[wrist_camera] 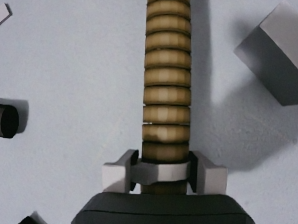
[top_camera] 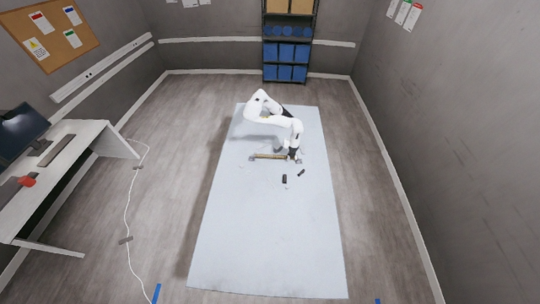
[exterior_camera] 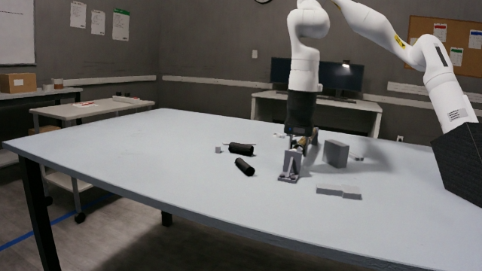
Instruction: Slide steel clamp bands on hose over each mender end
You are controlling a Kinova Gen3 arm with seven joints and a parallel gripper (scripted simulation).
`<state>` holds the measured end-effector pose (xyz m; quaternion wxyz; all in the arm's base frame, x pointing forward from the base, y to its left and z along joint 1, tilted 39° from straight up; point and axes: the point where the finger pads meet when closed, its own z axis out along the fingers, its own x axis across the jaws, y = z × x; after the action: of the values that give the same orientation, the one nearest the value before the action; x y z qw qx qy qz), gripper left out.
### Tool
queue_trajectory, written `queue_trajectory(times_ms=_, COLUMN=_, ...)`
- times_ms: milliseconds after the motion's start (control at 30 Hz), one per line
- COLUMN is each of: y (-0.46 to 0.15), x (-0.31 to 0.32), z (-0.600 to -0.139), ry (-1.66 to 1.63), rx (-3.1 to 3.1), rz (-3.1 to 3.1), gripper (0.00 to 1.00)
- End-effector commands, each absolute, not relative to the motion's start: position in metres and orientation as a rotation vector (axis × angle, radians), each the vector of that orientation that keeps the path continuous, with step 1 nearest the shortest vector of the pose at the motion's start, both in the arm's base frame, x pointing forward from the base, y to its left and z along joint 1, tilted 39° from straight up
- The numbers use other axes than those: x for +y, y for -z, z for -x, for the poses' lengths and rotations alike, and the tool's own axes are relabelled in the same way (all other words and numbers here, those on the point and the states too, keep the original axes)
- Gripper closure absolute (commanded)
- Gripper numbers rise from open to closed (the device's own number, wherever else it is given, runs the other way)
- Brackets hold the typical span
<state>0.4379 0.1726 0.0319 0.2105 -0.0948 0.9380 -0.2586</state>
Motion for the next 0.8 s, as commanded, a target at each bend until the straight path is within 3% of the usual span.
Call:
queue_trajectory(times_ms=0, y=-0.038, x=0.168, z=-0.440, ry=0.715, rx=2.604, rz=0.256, gripper=0.25)
queue_trajectory(times_ms=767, y=-0.064, x=0.126, z=-0.443, ry=0.715, rx=2.604, rz=0.256, gripper=0.25)
